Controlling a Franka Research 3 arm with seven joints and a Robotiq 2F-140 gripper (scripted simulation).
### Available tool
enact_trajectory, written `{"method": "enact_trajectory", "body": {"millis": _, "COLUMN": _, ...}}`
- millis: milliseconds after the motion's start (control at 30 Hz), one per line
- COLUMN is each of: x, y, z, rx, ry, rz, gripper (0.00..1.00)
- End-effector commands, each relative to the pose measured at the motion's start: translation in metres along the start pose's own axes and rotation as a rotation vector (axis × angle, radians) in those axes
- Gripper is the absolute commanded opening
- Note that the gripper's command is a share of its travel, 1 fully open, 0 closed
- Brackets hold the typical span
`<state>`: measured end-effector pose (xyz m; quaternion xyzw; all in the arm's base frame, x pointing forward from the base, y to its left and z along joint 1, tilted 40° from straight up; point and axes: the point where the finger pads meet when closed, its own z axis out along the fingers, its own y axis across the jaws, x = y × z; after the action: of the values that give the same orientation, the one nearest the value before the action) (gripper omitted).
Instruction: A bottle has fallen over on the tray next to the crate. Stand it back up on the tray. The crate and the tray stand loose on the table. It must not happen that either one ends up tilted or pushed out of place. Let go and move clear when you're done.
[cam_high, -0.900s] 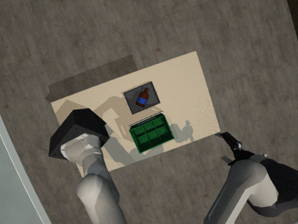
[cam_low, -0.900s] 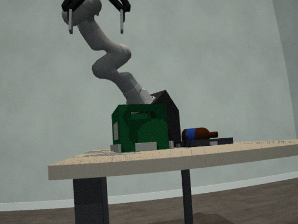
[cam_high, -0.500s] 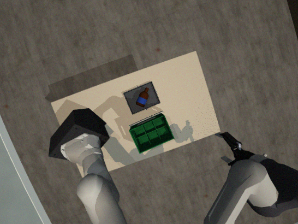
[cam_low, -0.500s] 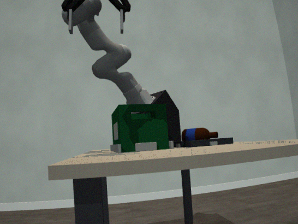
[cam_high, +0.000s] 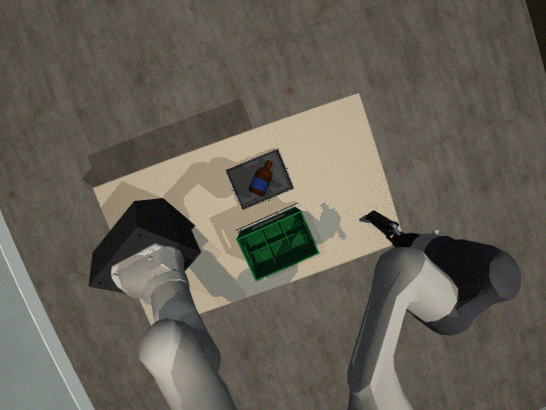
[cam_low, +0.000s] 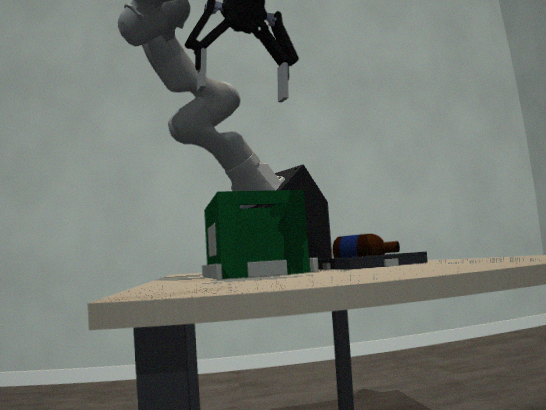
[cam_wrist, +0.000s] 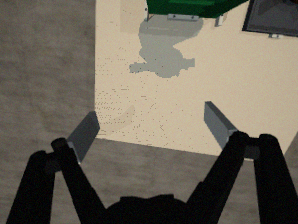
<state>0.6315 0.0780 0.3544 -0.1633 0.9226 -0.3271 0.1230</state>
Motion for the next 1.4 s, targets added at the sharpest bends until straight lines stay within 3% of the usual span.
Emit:
{"method": "enact_trajectory", "body": {"millis": 0, "x": -0.001, "y": 0.067, "z": 0.019, "rx": 0.011, "ry": -0.033, "rz": -0.122, "gripper": 1.0}}
{"method": "enact_trajectory", "body": {"millis": 133, "x": 0.001, "y": 0.148, "z": 0.041, "rx": 0.011, "ry": -0.033, "rz": -0.122, "gripper": 1.0}}
{"method": "enact_trajectory", "body": {"millis": 200, "x": 0.001, "y": 0.148, "z": 0.041, "rx": 0.011, "ry": -0.033, "rz": -0.122, "gripper": 1.0}}
{"method": "enact_trajectory", "body": {"millis": 233, "x": 0.02, "y": 0.202, "z": 0.054, "rx": 0.013, "ry": -0.04, "rz": -0.222, "gripper": 1.0}}
{"method": "enact_trajectory", "body": {"millis": 300, "x": 0.022, "y": 0.222, "z": 0.059, "rx": 0.013, "ry": -0.04, "rz": -0.222, "gripper": 1.0}}
{"method": "enact_trajectory", "body": {"millis": 333, "x": 0.042, "y": 0.248, "z": 0.066, "rx": 0.012, "ry": -0.049, "rz": -0.318, "gripper": 1.0}}
{"method": "enact_trajectory", "body": {"millis": 400, "x": 0.05, "y": 0.278, "z": 0.073, "rx": 0.012, "ry": -0.049, "rz": -0.318, "gripper": 1.0}}
{"method": "enact_trajectory", "body": {"millis": 467, "x": 0.077, "y": 0.319, "z": 0.082, "rx": 0.007, "ry": -0.058, "rz": -0.403, "gripper": 1.0}}
{"method": "enact_trajectory", "body": {"millis": 500, "x": 0.079, "y": 0.325, "z": 0.083, "rx": 0.007, "ry": -0.058, "rz": -0.403, "gripper": 1.0}}
{"method": "enact_trajectory", "body": {"millis": 533, "x": 0.103, "y": 0.351, "z": 0.089, "rx": 0.002, "ry": -0.065, "rz": -0.472, "gripper": 1.0}}
{"method": "enact_trajectory", "body": {"millis": 567, "x": 0.106, "y": 0.36, "z": 0.091, "rx": 0.002, "ry": -0.065, "rz": -0.472, "gripper": 1.0}}
{"method": "enact_trajectory", "body": {"millis": 600, "x": 0.127, "y": 0.382, "z": 0.096, "rx": -0.003, "ry": -0.07, "rz": -0.522, "gripper": 1.0}}
{"method": "enact_trajectory", "body": {"millis": 700, "x": 0.147, "y": 0.402, "z": 0.101, "rx": -0.007, "ry": -0.074, "rz": -0.564, "gripper": 1.0}}
{"method": "enact_trajectory", "body": {"millis": 1367, "x": 0.148, "y": 0.403, "z": 0.101, "rx": -0.008, "ry": -0.074, "rz": -0.566, "gripper": 1.0}}
